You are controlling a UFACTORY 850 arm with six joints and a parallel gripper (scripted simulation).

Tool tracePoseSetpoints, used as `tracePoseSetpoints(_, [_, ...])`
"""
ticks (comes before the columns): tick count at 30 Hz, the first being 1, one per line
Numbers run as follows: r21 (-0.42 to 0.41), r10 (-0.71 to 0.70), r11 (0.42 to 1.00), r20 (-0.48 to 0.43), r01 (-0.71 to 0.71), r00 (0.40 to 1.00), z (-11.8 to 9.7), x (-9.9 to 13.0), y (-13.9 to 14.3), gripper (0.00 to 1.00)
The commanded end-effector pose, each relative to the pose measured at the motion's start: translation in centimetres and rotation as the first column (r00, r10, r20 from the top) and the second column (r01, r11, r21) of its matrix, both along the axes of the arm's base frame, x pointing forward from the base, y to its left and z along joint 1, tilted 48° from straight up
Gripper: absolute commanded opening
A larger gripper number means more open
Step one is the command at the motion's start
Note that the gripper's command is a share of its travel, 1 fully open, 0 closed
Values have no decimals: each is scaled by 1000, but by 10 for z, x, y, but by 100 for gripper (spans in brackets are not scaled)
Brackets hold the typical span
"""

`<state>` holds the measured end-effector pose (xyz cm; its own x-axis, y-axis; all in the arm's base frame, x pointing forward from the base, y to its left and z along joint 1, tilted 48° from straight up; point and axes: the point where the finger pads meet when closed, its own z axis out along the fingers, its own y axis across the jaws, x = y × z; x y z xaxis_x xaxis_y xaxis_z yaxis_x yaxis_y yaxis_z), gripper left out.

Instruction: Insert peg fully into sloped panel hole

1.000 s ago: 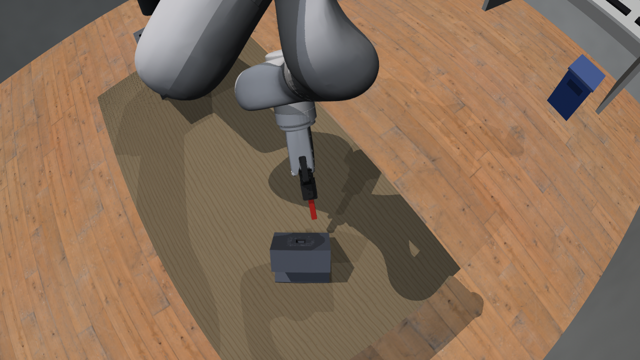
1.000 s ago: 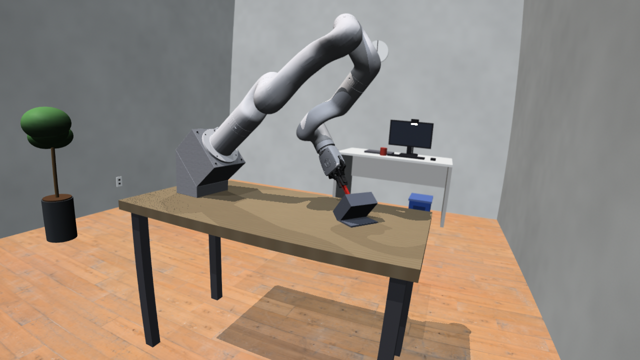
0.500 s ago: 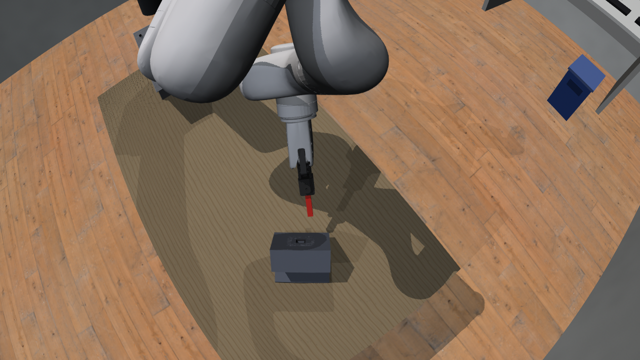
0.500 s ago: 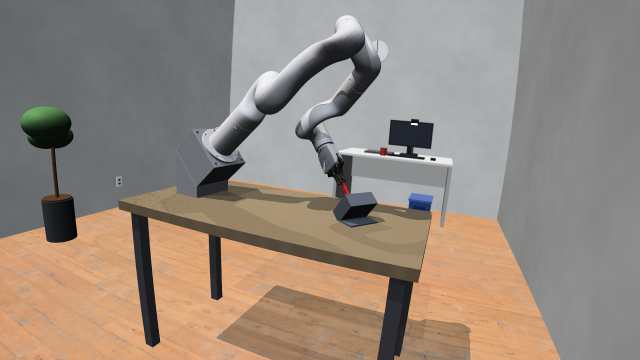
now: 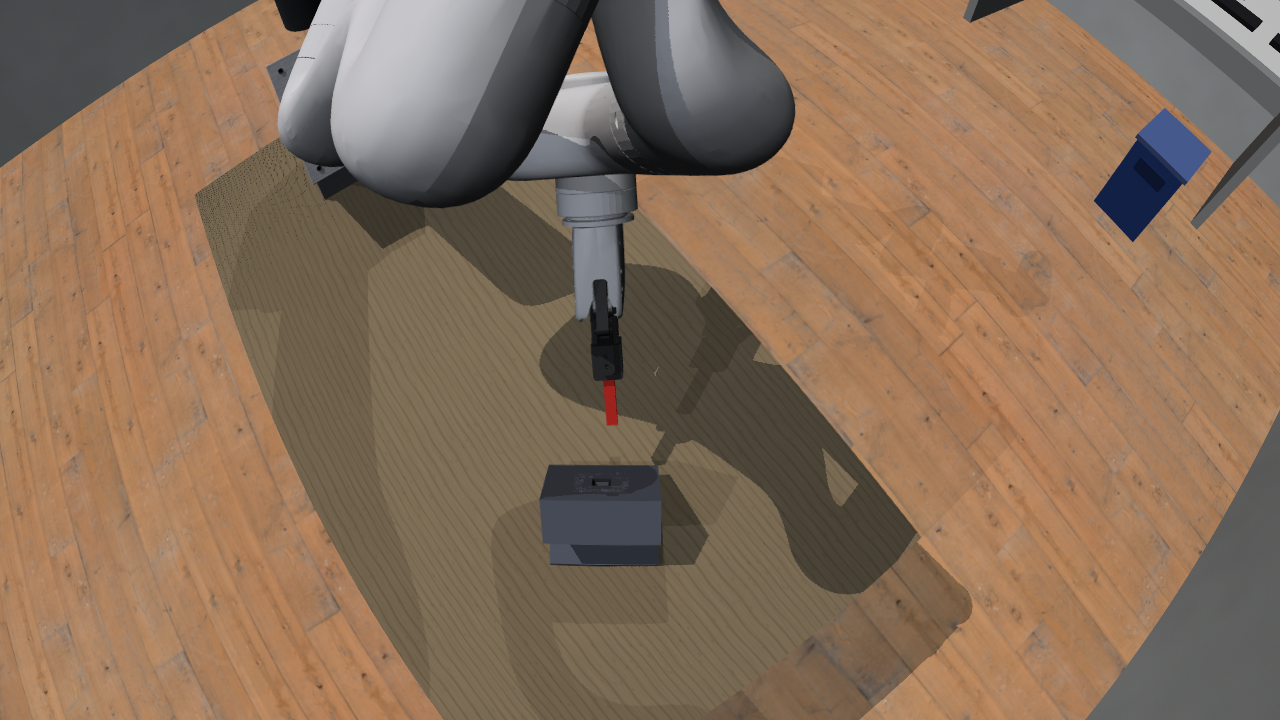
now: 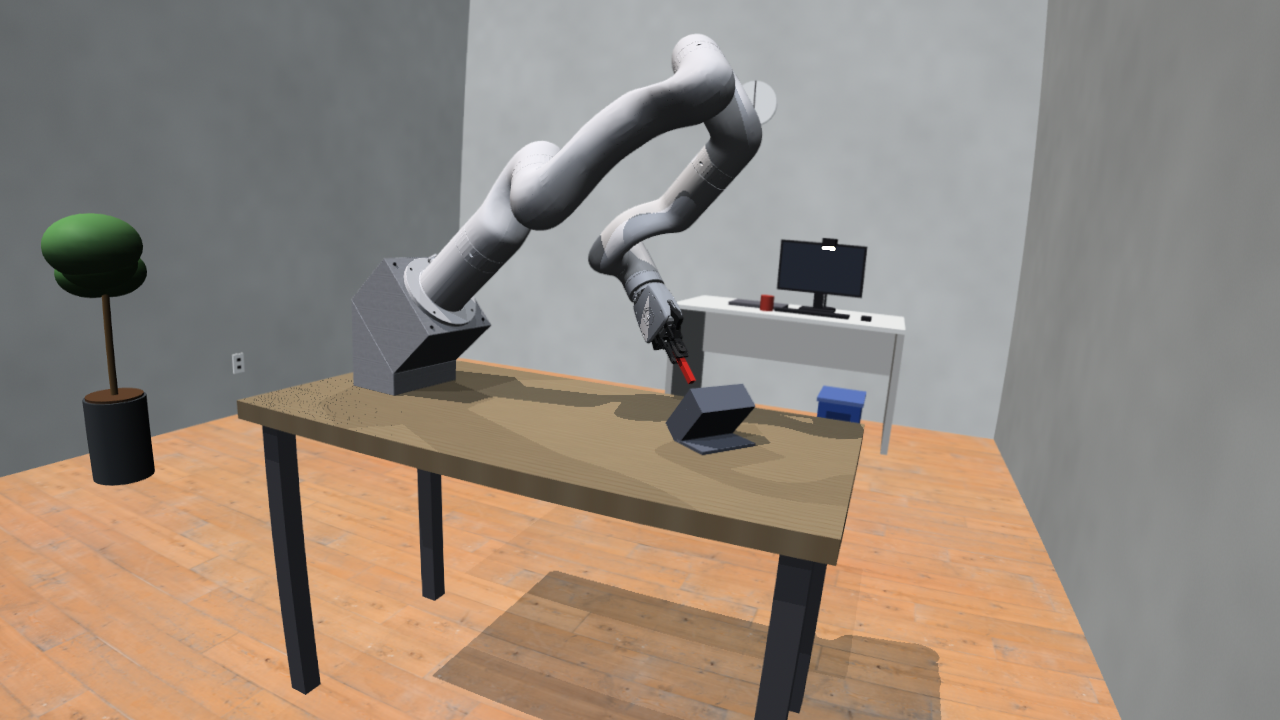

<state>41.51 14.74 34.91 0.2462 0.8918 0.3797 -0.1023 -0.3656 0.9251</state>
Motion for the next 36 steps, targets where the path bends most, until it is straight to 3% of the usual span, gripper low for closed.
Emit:
tracePoseSetpoints(1, [-1,-18,1000,13,18,1000,1,-5,-1,0])
tracePoseSetpoints(22, [-10,-90,996,67,90,994,5,-25,-3,0])
tracePoseSetpoints(36, [-10,-90,996,67,90,994,7,2,-13,0])
